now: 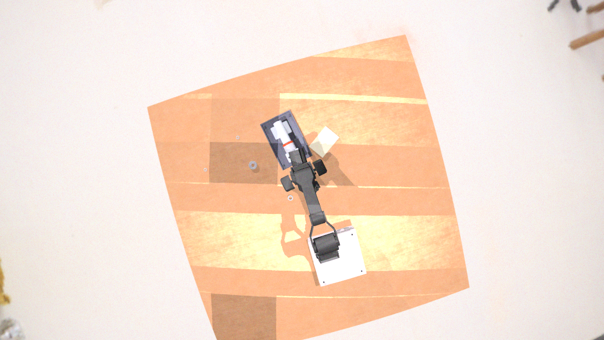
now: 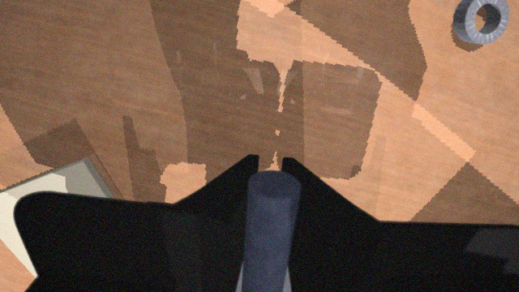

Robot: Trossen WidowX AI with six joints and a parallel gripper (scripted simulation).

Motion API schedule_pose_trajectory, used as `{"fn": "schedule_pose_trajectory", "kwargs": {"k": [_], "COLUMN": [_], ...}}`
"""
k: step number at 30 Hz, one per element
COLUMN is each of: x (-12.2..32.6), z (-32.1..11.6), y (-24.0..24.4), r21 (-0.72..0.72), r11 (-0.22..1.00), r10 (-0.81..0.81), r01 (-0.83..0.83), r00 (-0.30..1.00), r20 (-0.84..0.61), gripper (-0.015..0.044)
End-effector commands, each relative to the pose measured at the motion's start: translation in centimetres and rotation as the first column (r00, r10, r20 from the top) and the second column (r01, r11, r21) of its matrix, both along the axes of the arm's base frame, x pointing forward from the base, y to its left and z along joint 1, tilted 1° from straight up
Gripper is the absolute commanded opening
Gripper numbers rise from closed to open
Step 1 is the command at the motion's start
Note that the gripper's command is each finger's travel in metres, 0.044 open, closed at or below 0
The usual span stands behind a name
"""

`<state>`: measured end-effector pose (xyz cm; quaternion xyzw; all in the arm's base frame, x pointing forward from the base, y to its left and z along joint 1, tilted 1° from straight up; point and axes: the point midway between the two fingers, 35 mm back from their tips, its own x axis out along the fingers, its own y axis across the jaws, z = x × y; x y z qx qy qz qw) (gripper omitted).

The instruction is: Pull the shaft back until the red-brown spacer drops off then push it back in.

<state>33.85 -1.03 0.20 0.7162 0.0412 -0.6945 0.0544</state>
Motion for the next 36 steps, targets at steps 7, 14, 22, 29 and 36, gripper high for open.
{"fn": "schedule_pose_trajectory", "kwargs": {"k": [7, 14, 22, 29, 36], "x": [-0.24, -0.32, -0.41, -0.49, -0.56], "z": [-0.02, -0.03, -0.03, -0.03, -0.04], "y": [-0.06, -0.07, -0.08, -0.09, -0.10], "r21": [-0.002, -0.002, -0.002, -0.002, -0.002], "r11": [1.000, 1.000, 1.000, 1.000, 1.000], "r10": [0.001, 0.001, 0.001, 0.001, 0.001], "r01": [-0.001, -0.001, -0.001, -0.001, -0.001], "r00": [1.000, 1.000, 1.000, 1.000, 1.000], "r20": [-0.004, -0.004, -0.004, -0.004, -0.004], "gripper": [0.0000, 0.0000, 0.0000, 0.0000, 0.0000]}}
